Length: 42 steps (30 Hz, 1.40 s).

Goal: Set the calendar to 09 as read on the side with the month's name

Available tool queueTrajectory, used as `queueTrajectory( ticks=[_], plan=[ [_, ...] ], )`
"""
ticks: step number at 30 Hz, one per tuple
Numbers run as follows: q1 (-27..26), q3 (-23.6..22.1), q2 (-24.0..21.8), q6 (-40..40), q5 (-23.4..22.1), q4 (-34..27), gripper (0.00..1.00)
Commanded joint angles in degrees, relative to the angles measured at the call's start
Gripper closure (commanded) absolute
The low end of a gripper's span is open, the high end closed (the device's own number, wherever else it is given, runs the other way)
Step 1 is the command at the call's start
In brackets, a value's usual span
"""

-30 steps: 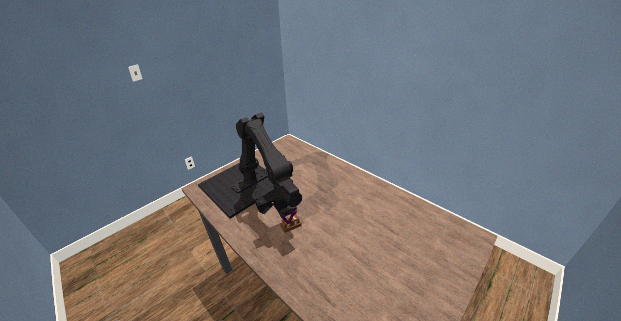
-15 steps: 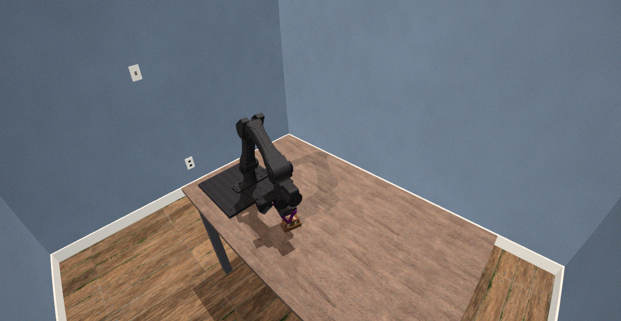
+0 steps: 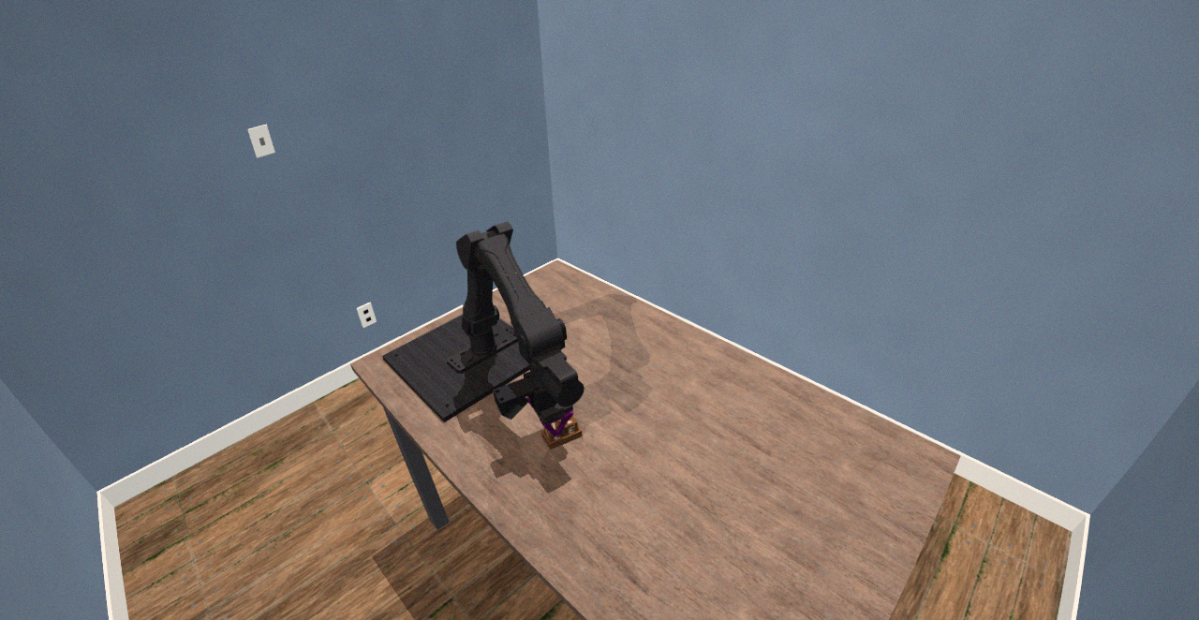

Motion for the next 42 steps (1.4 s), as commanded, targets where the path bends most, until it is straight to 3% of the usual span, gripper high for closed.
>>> queueTrajectory(
  ticks=[1,42],
  plan=[
    [-0.05,-0.21,-0.25,-0.05,0.64,1.5,0.53],
    [-0.05,-1.46,0.5,-0.05,0.64,3.5,0.53]
  ],
)
